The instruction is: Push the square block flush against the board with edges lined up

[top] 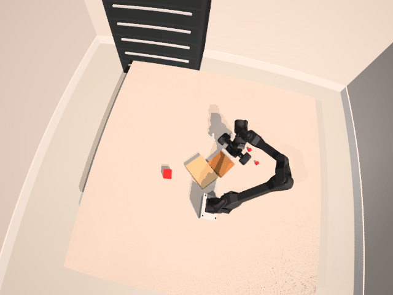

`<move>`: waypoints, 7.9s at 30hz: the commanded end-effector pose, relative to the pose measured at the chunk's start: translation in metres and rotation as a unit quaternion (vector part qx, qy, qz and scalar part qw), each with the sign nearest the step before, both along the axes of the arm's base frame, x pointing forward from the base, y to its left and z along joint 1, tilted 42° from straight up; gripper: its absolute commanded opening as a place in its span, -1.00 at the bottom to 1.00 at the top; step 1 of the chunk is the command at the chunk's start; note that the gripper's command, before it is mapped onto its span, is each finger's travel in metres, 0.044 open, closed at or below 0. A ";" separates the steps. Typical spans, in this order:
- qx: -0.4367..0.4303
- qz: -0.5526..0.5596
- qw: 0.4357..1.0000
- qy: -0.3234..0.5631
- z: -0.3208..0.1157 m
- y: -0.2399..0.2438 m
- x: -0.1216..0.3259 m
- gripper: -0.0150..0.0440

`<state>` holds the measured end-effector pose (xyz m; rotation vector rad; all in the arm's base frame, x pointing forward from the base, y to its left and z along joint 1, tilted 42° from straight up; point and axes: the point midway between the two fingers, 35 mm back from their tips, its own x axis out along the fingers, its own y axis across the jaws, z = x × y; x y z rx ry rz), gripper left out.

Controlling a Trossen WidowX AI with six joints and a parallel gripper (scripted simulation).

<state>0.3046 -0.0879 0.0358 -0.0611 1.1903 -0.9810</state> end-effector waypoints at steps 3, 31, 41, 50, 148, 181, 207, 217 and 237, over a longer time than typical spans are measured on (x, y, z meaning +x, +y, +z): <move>0.001 0.000 1.000 0.007 0.000 -0.004 0.007 -0.49; 0.001 -0.011 1.000 -0.001 0.056 0.013 -0.030 -0.49; -0.001 -0.011 1.000 -0.002 0.016 -0.024 -0.029 -0.49; 0.000 -0.011 1.000 -0.001 0.014 -0.021 -0.033 -0.49; -0.001 0.041 0.998 0.039 0.052 0.016 -0.027 -0.49; -0.010 0.438 0.808 0.394 0.034 0.041 -0.109 -0.49; -0.016 0.546 0.675 0.495 -0.014 0.006 -0.137 -0.49; -0.015 0.546 0.675 0.495 -0.017 0.010 -0.133 -0.49; -0.015 0.547 0.675 0.494 -0.024 0.018 -0.126 -0.49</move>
